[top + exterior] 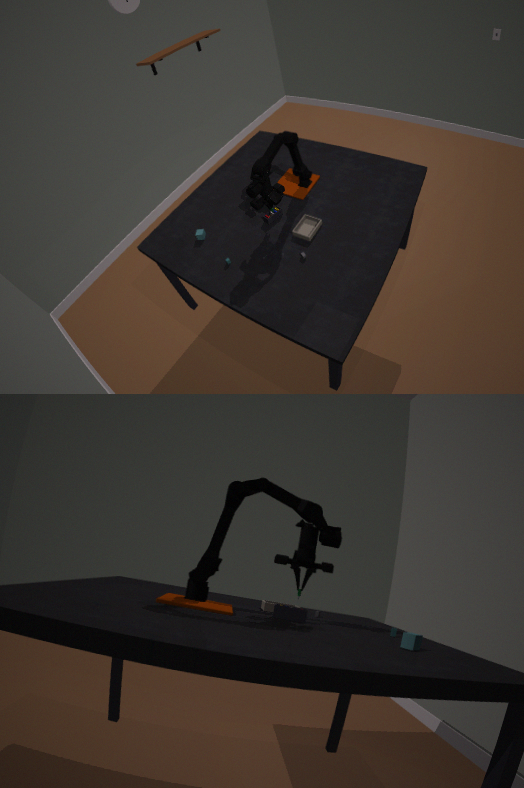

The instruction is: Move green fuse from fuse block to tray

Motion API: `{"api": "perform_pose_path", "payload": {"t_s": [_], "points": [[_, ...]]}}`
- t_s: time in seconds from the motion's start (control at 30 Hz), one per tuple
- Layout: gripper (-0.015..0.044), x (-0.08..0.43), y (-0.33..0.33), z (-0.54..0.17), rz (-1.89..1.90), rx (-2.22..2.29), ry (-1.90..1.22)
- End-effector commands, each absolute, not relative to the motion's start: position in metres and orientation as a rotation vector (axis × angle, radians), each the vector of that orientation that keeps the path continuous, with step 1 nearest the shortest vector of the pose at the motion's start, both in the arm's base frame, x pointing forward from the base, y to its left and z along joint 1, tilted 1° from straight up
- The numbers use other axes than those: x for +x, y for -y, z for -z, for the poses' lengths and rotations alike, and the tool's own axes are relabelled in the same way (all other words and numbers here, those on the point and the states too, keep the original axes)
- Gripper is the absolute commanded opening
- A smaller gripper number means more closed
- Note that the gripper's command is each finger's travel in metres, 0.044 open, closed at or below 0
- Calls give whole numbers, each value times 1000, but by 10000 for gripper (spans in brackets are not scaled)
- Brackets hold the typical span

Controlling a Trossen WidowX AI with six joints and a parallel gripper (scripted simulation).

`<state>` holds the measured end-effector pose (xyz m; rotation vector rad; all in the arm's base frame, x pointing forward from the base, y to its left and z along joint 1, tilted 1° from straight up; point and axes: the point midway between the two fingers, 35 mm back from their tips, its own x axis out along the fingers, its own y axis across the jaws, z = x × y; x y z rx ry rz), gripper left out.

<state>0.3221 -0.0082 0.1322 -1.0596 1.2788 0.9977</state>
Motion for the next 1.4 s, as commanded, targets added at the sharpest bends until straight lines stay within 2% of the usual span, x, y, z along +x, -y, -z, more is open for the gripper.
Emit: {"api": "perform_pose_path", "payload": {"t_s": [0.0, 0.5, 1.0, 1.37], "points": [[0, 326, -13, -133, -1000, -1058, -1275], [0, 324, -100, -133, -1006, -1051, -1270], [0, 299, -184, -133, -1012, -1044, -1266], [0, 298, -188, -124, -1012, -1044, -1266]]}}
